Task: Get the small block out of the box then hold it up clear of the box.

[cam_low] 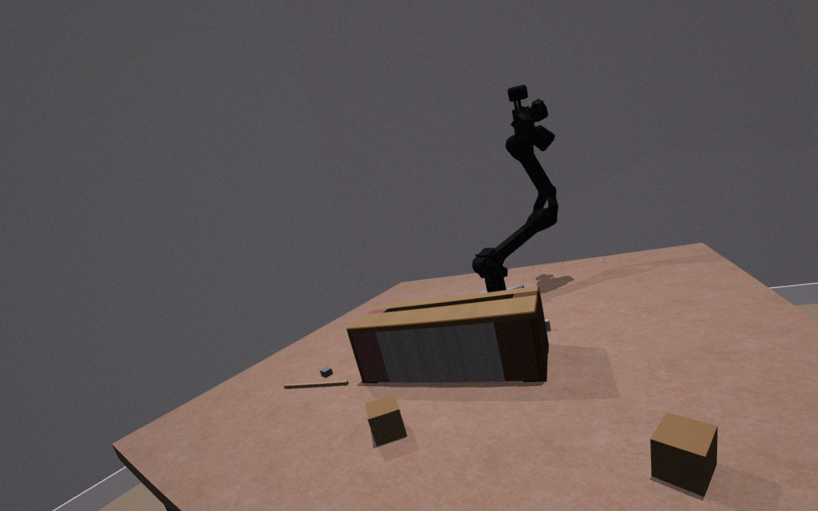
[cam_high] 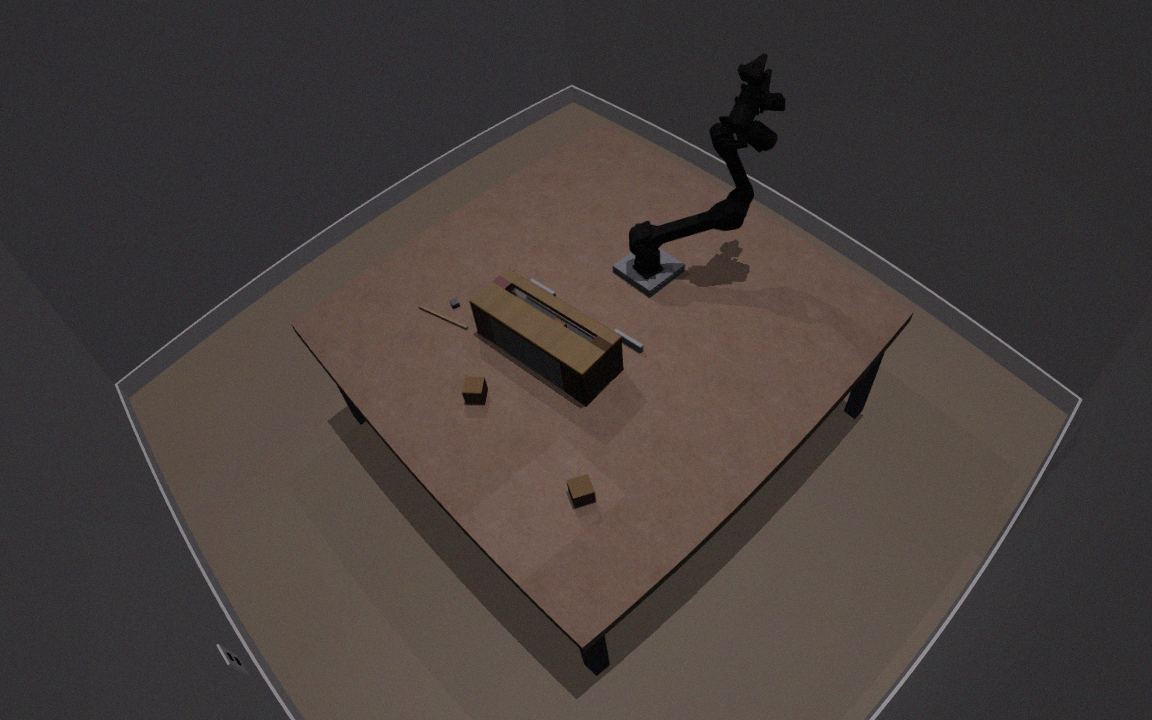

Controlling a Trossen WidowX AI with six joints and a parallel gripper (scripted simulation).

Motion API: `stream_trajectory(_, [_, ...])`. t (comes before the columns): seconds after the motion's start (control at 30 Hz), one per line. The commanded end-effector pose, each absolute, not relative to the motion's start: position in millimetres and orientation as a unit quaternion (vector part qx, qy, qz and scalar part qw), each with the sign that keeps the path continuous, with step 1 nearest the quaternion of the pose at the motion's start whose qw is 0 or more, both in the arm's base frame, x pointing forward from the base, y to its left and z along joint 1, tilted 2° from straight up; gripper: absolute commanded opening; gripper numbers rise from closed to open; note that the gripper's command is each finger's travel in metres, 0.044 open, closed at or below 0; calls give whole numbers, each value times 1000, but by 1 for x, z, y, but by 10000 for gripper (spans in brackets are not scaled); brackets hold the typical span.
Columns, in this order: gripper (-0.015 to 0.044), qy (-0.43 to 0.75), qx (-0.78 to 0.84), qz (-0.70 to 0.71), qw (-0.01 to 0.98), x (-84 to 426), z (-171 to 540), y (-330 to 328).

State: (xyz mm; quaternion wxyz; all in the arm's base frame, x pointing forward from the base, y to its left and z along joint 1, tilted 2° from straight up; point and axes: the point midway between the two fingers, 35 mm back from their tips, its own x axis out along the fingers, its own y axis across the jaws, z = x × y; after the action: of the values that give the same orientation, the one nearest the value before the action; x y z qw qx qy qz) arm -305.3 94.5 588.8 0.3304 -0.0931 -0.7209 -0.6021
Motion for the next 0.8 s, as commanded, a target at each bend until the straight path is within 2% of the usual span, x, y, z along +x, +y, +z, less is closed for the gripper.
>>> stream_trajectory(0.0, [400, -720, -94, -602, 332, -304, 590, 94])
stream_trajectory(0.17, [400, -700, -115, -590, 385, -270, 617, 69])
stream_trajectory(0.43, [400, -631, -145, -534, 543, -161, 672, 3])
stream_trajectory(0.67, [400, -556, -129, -461, 679, -54, 689, -48])
stream_trajectory(0.77, [400, -546, -120, -441, 703, -33, 688, -56])
